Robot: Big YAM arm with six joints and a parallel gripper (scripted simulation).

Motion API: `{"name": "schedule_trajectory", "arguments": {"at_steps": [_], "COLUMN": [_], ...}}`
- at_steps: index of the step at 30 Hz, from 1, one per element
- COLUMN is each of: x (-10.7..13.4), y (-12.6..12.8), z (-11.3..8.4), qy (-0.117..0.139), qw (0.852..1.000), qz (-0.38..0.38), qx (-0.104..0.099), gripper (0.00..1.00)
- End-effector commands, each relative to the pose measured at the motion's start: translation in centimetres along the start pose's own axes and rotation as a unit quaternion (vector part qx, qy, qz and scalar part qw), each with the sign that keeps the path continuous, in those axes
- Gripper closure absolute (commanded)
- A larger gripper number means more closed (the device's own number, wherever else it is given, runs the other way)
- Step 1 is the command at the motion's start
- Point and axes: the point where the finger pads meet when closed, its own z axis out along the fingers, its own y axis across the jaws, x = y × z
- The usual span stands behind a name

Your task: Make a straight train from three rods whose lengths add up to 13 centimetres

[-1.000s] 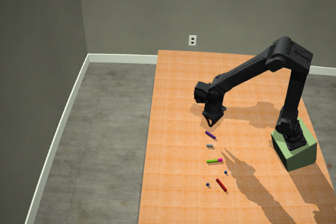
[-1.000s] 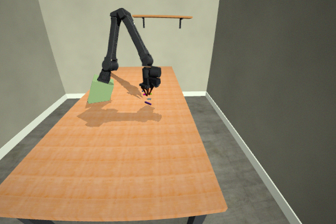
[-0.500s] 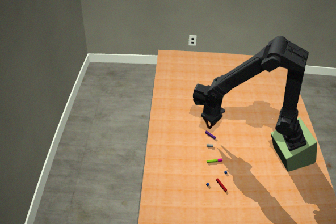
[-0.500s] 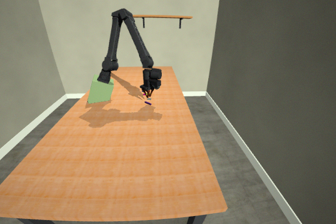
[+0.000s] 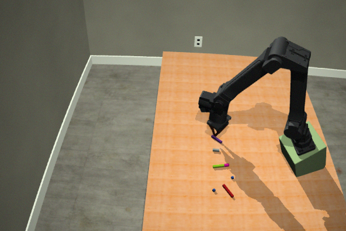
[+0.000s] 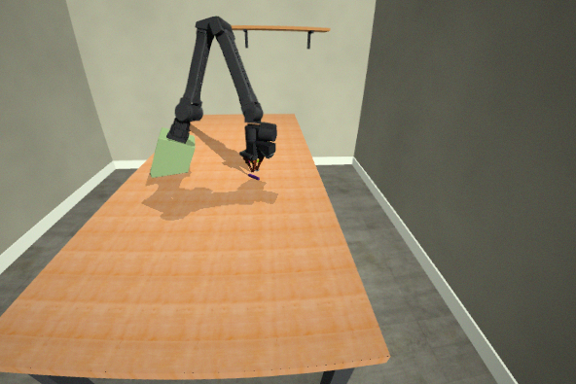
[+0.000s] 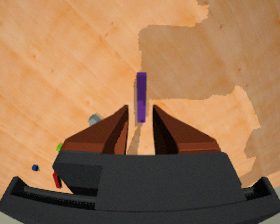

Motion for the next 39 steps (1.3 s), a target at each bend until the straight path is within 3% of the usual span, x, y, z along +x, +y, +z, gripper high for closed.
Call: {"name": "schedule_trajectory", "arguments": {"at_steps": [1,14,39], "x": [0.6,0.6,0.7], "y": [0.2,0.2,0.2], "z": [0.9,1.9,2.0], "qy": [0.006,0.007,0.008], "qw": [1.0,1.0,1.0], "qz": [-0.002,-0.002,-0.002], "qx": [0.001,0.001,0.002], "gripper": [0.77,0.77,0.77]}}
